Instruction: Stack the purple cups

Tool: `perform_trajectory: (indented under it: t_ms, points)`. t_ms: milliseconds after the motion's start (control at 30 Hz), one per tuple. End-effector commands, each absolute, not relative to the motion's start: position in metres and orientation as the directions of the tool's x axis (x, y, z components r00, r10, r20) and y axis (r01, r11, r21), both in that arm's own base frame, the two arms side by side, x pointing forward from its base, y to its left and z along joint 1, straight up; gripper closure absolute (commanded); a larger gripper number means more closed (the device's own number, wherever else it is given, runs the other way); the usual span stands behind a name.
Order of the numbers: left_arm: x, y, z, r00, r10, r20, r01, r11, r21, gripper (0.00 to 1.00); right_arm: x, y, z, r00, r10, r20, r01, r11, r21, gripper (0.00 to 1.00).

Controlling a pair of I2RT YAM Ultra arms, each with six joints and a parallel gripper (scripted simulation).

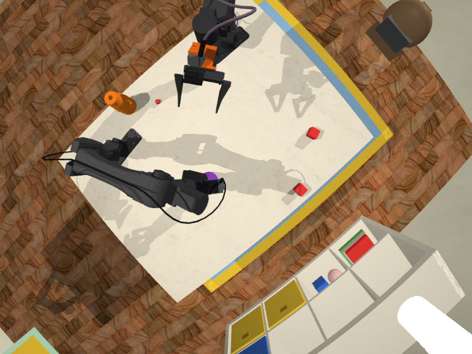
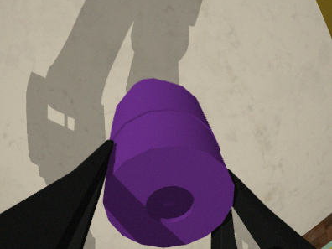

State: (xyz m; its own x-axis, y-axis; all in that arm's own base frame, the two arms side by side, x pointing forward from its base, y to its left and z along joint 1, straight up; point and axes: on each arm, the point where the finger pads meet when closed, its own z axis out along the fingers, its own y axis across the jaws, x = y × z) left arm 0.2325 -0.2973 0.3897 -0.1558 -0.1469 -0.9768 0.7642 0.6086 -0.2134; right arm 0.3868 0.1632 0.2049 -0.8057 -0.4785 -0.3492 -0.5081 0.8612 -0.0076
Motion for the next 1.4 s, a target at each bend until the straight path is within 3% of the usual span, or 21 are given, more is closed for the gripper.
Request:
perform_trajectory:
  t_ms: [0,600,1067,1367]
  points:
    - [0.228,-0.294,0.394,-0.146,-0.146,-0.978,0.765,0.61,-0.205,0.0,0.384,0.164,0.217,-0.808,-0.477,-0.346,-0.51,0.86,0.008,1.0]
    - [0.228,-0.294,0.394,-0.146,-0.146,-0.978,0.765,0.61,-0.205,0.0,0.38,0.159,0.246,-0.794,-0.47,-0.387,-0.509,0.861,-0.001,1.0]
    - [0.228,-0.294,0.394,-0.146,-0.146,-0.978,0.765,0.61,-0.205,0.0,0.303,0.126,0.236,-0.813,-0.484,-0.324,-0.508,0.861,-0.013,1.0]
    - [0.228,-0.294,0.394,-0.146,-0.146,-0.978,0.765,0.61,-0.205,0.0,0.311,0.129,0.238,-0.801,-0.472,-0.368,-0.503,0.864,-0.013,1.0]
